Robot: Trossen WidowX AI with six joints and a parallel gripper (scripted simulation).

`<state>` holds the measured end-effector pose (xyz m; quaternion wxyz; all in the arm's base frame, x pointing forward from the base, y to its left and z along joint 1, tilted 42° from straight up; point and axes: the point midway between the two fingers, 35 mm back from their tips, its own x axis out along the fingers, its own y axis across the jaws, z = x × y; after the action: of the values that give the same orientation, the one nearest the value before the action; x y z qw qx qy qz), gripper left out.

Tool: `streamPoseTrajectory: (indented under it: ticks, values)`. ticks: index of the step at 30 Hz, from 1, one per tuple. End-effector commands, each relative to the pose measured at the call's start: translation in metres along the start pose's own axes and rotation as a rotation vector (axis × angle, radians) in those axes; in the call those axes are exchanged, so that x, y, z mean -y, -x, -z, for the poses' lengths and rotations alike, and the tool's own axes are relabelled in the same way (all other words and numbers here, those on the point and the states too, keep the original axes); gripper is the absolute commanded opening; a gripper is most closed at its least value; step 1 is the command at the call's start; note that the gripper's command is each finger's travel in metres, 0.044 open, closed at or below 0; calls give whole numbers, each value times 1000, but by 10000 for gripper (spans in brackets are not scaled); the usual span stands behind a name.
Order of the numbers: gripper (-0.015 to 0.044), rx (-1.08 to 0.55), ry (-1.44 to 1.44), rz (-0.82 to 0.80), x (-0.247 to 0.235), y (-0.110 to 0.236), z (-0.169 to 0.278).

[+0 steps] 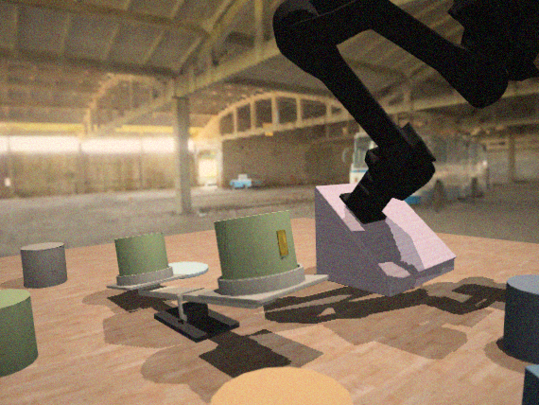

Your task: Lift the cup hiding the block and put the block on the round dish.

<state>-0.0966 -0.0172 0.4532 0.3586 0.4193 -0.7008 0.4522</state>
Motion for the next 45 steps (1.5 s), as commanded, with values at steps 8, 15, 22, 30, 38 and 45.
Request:
streamPoseTrajectory:
  ticks: [8,15,22,30,38,45]
  values:
    - [440,-56,46,-102,-21,-1,18]
    - [440,-102,84,-193,-38,2,34]
    - [440,-164,128,-296,-57,9,55]
    - [440,-260,179,-426,-76,24,86]
    - [440,-414,237,-588,-91,54,131]
    - [440,-574,279,-713,-92,88,170]
